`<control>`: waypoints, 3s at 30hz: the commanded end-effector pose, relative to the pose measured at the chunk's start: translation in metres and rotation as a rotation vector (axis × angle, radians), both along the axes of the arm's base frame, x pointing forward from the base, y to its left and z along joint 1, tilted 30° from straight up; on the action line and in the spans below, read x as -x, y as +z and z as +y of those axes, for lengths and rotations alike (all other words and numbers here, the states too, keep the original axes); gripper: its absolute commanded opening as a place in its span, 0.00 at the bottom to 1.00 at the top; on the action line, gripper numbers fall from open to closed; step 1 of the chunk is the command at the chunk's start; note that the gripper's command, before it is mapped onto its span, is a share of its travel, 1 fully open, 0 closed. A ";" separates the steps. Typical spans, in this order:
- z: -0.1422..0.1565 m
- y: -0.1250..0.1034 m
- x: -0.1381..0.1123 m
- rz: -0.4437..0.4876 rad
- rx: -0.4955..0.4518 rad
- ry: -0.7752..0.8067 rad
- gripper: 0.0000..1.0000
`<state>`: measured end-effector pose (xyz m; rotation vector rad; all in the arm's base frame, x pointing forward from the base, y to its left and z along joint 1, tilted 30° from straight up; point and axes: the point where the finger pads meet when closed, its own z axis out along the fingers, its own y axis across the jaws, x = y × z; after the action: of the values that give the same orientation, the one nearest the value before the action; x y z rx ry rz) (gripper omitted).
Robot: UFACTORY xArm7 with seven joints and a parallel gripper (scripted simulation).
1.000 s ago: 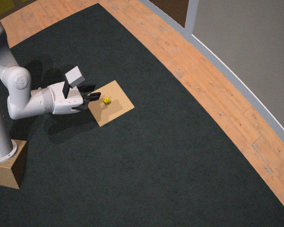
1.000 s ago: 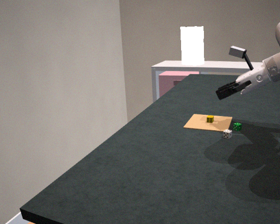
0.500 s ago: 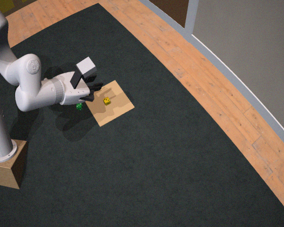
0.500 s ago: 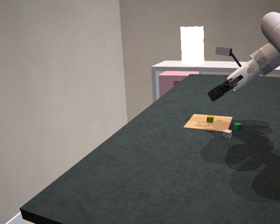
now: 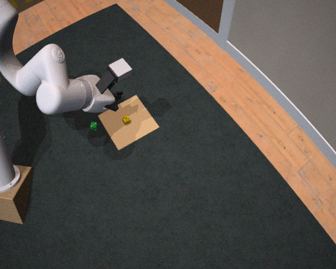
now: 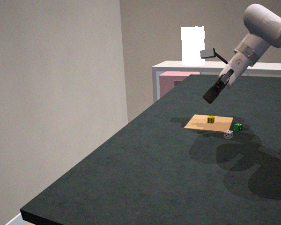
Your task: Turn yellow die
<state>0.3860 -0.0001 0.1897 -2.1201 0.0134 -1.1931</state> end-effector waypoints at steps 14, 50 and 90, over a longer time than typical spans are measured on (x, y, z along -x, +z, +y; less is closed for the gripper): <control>-0.011 0.005 -0.005 0.354 0.095 0.186 0.36; -0.065 0.018 -0.016 0.661 0.331 0.116 1.00; -0.087 0.064 -0.001 0.661 0.331 0.116 1.00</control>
<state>0.3865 -0.0860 0.2523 -2.6764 -0.0125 -0.3972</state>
